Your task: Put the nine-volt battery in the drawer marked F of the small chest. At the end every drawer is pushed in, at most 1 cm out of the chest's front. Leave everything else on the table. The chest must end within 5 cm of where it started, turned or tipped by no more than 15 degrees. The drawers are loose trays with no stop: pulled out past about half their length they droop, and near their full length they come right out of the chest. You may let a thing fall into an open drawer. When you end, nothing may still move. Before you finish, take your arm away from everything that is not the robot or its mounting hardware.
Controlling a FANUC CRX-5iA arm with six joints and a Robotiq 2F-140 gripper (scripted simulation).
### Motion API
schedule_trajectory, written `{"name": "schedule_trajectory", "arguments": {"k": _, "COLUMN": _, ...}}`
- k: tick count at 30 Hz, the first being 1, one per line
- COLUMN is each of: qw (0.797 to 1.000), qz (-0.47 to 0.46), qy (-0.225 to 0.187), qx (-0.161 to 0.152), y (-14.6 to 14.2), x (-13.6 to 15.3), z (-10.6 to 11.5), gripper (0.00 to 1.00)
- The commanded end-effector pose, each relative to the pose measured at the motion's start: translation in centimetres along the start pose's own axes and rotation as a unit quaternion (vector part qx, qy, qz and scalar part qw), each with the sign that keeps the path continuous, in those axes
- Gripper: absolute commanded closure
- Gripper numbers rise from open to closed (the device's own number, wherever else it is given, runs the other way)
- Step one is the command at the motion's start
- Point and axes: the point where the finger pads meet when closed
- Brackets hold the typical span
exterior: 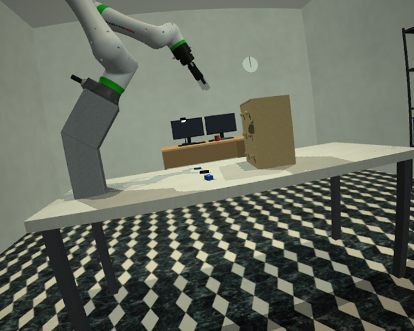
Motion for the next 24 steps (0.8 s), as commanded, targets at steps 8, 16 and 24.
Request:
{"name": "schedule_trajectory", "arguments": {"k": 8, "qw": 0.975, "qz": -0.017, "qy": -0.204, "qx": 0.083, "y": -0.73, "x": -0.05, "z": 1.58, "gripper": 0.0}}
{"name": "schedule_trajectory", "arguments": {"k": 16, "qw": 0.969, "qz": -0.019, "qy": -0.227, "qx": 0.091, "y": -0.75, "x": -0.02, "z": 1.65, "gripper": 0.0}}
{"name": "schedule_trajectory", "arguments": {"k": 24, "qw": 0.969, "qz": -0.019, "qy": -0.227, "qx": 0.091, "y": -0.75, "x": -0.02, "z": 1.65, "gripper": 0.0}}
Point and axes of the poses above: the point where the finger pads meet when closed, its own z axis back along the fingers, its own y axis across the jaws, x = y × z
